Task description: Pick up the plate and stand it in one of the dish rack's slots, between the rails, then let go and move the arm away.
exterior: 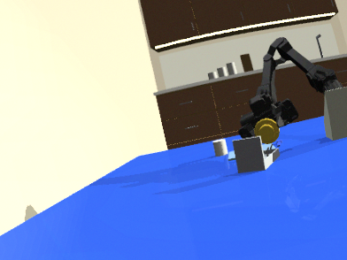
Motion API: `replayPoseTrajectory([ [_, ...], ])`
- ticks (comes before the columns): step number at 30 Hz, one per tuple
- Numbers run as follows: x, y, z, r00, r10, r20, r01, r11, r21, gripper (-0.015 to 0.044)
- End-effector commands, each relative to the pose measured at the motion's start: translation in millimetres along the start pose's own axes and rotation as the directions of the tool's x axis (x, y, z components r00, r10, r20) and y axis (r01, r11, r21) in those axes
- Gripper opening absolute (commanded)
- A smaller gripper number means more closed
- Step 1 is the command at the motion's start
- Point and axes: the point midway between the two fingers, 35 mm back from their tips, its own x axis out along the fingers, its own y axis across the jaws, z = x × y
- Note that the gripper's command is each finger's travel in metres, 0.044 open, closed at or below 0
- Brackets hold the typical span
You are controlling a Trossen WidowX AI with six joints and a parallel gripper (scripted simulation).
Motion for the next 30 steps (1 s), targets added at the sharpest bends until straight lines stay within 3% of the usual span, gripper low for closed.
replayPoseTrajectory([
  [1,-2.9,0.5,-1.3,0.998,-0.034,0.056,0.039,0.996,-0.086,0.0000],
  [11,-13.9,-2.7,-5.2,0.975,-0.136,0.177,0.185,0.936,-0.299,0.0000],
  [30,0.0,-5.8,-1.4,0.976,-0.138,0.171,0.185,0.936,-0.298,0.0000],
])
